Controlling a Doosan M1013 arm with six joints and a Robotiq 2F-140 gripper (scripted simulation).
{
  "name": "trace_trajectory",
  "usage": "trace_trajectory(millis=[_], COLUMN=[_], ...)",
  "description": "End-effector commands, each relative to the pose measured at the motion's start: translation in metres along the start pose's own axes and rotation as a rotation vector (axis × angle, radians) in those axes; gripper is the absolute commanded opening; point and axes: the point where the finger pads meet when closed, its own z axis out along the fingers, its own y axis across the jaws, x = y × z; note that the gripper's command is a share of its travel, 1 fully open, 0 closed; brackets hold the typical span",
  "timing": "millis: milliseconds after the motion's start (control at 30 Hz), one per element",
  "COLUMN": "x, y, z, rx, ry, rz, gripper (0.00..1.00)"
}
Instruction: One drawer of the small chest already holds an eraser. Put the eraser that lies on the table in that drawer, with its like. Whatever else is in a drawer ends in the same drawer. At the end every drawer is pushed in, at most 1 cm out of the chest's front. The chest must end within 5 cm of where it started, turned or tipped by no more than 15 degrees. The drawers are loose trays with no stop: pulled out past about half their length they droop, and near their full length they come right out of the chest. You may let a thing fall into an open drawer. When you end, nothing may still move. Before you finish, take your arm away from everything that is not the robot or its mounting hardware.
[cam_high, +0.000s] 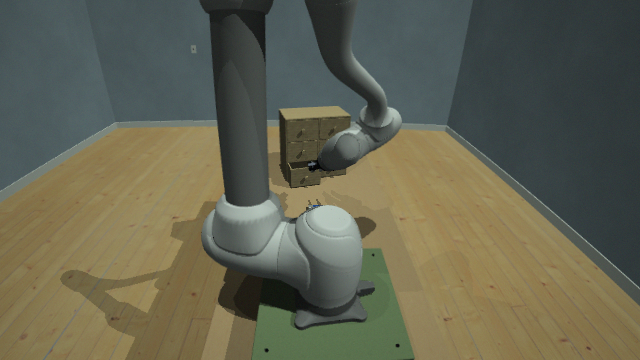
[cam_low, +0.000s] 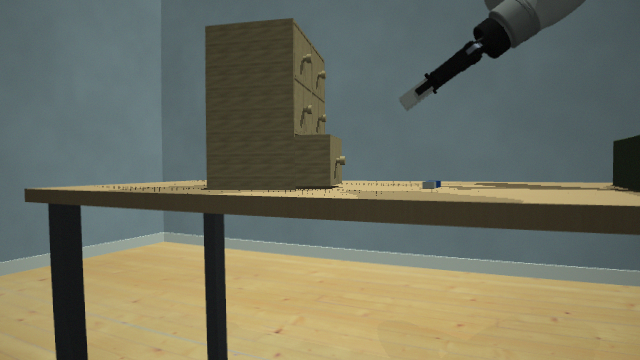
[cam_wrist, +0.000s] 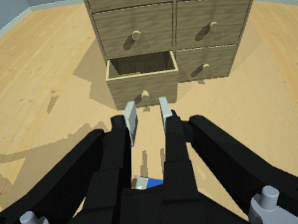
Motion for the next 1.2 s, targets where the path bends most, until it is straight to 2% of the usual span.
trace_trajectory(millis=[0, 433, 700, 833, 967, 1167], x=[0.001, 0.005, 0.007, 0.008, 0.011, 0.014], y=[-0.004, -0.003, -0.002, -0.002, -0.001, 0.000], z=[-0.010, -0.029, -0.047, -0.053, -0.070, -0.091], rx=[0.037, 0.037, 0.036, 0.023, 0.002, 0.002], ry=[-0.137, -0.301, -0.455, -0.467, -0.483, -0.504], rz=[0.007, 0.004, 0.001, -0.004, -0.016, -0.028], gripper=[0.20, 0.20, 0.20, 0.20, 0.20, 0.20])
